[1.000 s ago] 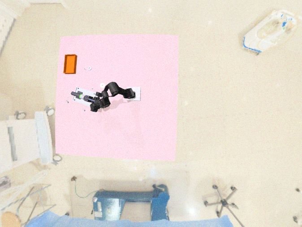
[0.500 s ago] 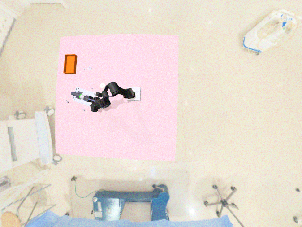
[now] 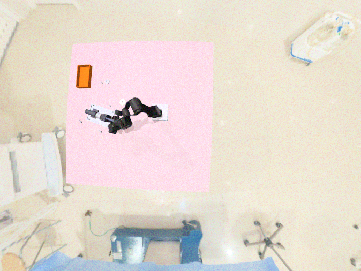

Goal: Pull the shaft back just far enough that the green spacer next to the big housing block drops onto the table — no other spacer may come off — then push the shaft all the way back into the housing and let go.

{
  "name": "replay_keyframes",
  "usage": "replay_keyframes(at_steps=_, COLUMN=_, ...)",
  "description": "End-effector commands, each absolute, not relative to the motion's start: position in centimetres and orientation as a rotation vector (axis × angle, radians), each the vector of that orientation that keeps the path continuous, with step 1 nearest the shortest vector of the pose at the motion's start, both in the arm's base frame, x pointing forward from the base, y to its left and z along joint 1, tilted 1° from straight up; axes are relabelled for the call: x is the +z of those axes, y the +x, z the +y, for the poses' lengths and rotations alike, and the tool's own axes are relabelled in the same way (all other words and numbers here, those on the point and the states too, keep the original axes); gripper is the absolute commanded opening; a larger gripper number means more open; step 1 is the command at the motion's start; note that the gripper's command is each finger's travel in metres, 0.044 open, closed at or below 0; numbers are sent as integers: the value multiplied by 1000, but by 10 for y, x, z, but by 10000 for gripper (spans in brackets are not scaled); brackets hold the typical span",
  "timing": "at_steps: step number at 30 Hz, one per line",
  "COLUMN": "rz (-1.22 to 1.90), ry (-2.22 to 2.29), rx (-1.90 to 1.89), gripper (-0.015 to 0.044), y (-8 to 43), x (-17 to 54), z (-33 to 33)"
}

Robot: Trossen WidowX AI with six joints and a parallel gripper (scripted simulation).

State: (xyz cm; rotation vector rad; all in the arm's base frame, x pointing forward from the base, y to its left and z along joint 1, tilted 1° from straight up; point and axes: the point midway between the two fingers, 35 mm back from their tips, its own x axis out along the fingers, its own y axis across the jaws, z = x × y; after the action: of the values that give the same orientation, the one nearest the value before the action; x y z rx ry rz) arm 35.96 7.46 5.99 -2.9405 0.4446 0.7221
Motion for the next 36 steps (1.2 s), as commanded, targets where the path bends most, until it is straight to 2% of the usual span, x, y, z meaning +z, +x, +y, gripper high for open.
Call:
replay_keyframes(at_steps=1, rz=445, ry=-2940, rx=722, gripper=0, y=360, x=60, z=75)
replay_keyframes(at_steps=36, rz=446, ry=-2936, rx=721, gripper=0, y=369, x=61, z=72)
